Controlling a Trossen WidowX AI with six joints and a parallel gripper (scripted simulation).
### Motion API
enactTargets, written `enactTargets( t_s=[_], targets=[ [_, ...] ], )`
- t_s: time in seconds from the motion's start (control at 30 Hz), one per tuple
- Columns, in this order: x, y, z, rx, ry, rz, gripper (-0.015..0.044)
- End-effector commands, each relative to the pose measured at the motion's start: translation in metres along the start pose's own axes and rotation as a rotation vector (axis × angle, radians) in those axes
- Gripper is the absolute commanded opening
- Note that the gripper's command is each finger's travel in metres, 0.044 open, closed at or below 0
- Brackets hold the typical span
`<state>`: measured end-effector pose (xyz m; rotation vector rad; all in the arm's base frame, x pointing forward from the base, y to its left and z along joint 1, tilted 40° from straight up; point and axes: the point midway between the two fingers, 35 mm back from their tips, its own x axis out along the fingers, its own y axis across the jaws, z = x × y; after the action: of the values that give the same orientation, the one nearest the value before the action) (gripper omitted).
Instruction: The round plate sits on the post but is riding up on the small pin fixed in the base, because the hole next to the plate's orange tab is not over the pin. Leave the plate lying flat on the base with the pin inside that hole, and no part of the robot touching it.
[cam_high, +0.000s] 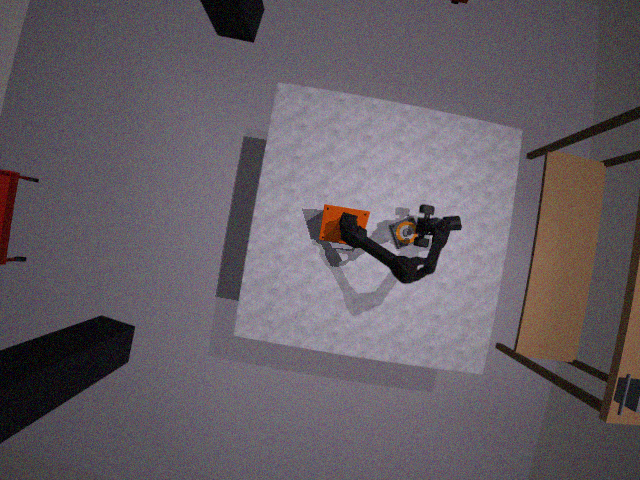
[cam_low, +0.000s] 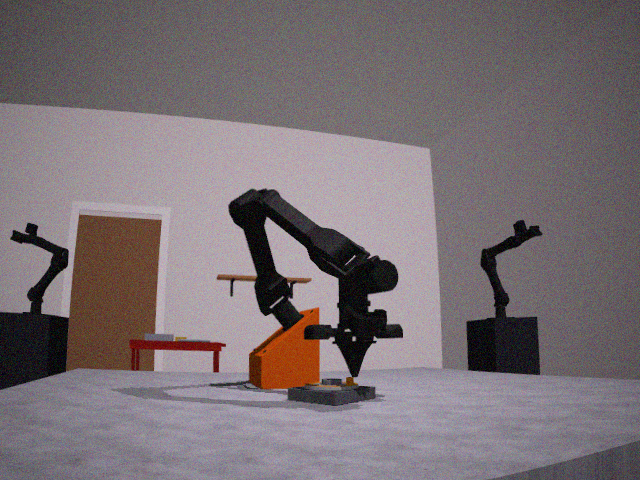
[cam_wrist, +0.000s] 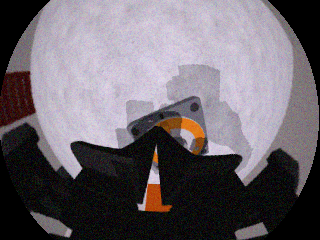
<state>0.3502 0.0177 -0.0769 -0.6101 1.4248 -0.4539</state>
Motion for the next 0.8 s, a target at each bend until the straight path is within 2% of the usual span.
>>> enactTargets(
  t_s=[0.0,0.3,0.77],
  targets=[
    [0.002,-0.002,0.001,-0.003,0.004,-0.003,0.0],
    [-0.044,-0.001,-0.003,-0.003,0.005,-0.001,0.0],
    [-0.037,0.001,-0.003,-0.014,0.006,-0.005,0.0]
  ],
)
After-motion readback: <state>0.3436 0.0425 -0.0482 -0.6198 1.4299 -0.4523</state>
